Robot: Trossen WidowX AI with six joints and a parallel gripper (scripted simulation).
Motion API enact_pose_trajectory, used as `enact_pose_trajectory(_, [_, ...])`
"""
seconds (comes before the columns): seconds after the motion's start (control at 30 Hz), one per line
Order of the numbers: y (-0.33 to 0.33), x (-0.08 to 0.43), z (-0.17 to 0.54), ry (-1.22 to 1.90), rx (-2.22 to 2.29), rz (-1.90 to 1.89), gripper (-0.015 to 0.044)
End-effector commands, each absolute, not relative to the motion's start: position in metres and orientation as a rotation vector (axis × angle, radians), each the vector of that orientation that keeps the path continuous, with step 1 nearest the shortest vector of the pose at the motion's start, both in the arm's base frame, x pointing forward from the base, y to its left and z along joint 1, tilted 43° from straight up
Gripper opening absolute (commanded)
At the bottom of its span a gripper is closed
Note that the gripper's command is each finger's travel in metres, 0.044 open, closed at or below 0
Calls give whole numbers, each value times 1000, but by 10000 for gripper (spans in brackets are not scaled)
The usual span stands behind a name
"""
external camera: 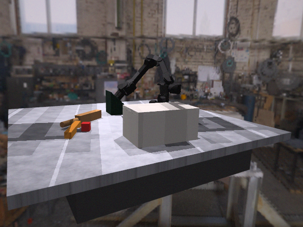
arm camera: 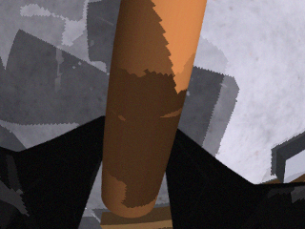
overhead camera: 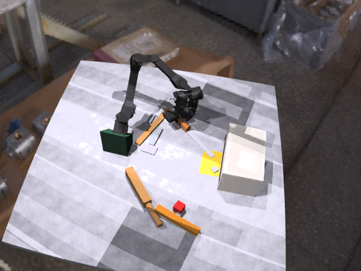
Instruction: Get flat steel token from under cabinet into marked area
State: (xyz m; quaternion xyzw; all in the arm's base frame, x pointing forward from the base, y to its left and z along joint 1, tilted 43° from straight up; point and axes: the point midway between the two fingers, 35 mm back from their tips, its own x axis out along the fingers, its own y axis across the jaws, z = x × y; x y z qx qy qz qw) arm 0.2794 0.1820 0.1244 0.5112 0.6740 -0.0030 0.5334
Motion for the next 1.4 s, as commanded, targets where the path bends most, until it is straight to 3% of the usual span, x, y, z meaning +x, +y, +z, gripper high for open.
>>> enact_pose_trajectory(0.0, [178, 286, 124, 1600, 1219, -2, 0])
enact_pose_trajectory(0.63, [166, 302, 115, 1599, 1219, -2, 0])
enact_pose_trajectory(0.9, [168, 298, 114, 1606, 1219, -9, 200])
enact_pose_trajectory(1.03, [168, 298, 114, 1605, 1219, -8, 200])
enact_pose_trajectory(1.13, [168, 298, 114, 1600, 1223, -6, 270])
enact_pose_trajectory(1.37, [168, 299, 114, 1599, 1221, -4, 270])
